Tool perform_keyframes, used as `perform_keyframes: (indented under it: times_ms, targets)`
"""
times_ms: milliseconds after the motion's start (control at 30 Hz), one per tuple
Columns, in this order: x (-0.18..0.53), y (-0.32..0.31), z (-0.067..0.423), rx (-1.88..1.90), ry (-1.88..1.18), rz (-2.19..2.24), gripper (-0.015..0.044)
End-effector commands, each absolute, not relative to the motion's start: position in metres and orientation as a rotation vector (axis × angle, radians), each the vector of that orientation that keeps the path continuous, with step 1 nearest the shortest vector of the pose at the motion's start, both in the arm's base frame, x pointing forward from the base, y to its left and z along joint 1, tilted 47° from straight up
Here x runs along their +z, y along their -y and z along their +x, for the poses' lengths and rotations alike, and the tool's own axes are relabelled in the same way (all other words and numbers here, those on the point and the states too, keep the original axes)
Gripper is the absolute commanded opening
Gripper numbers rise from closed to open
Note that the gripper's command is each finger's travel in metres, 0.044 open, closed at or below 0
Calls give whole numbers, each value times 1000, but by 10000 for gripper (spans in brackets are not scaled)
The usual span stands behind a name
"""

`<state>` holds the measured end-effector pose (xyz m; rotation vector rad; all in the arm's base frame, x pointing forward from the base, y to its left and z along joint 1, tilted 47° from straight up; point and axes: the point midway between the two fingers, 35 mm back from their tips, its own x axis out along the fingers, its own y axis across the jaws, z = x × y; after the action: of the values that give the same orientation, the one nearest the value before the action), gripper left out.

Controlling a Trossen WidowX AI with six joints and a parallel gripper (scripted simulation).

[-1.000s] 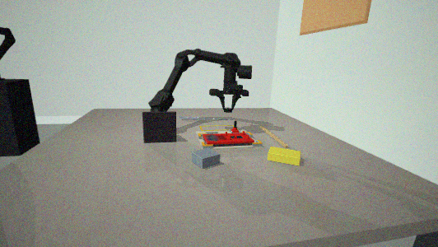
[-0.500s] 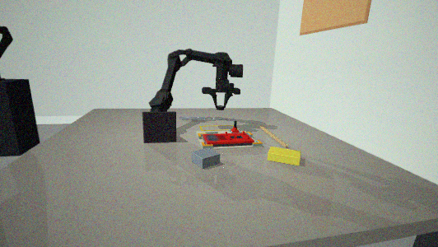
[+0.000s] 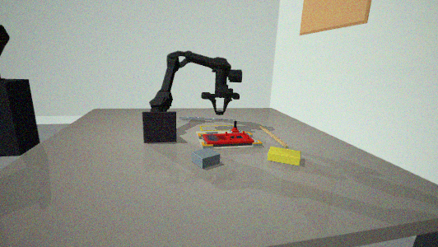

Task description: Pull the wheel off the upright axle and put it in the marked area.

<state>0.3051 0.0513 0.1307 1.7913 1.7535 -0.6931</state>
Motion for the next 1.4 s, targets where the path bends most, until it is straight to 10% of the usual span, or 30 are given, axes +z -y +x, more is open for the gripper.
perform_keyframes:
  times_ms: [0,500,867,1233,1367]
  targets:
    - [122,-62,305,-693,-1754,1794,0]
    - [80,-110,304,-686,-1758,1799,0]
    - [84,-105,305,-687,-1760,1788,289]
    - [123,-63,303,-690,-1757,1797,300]
    - [117,-44,282,-709,-1751,1799,405]
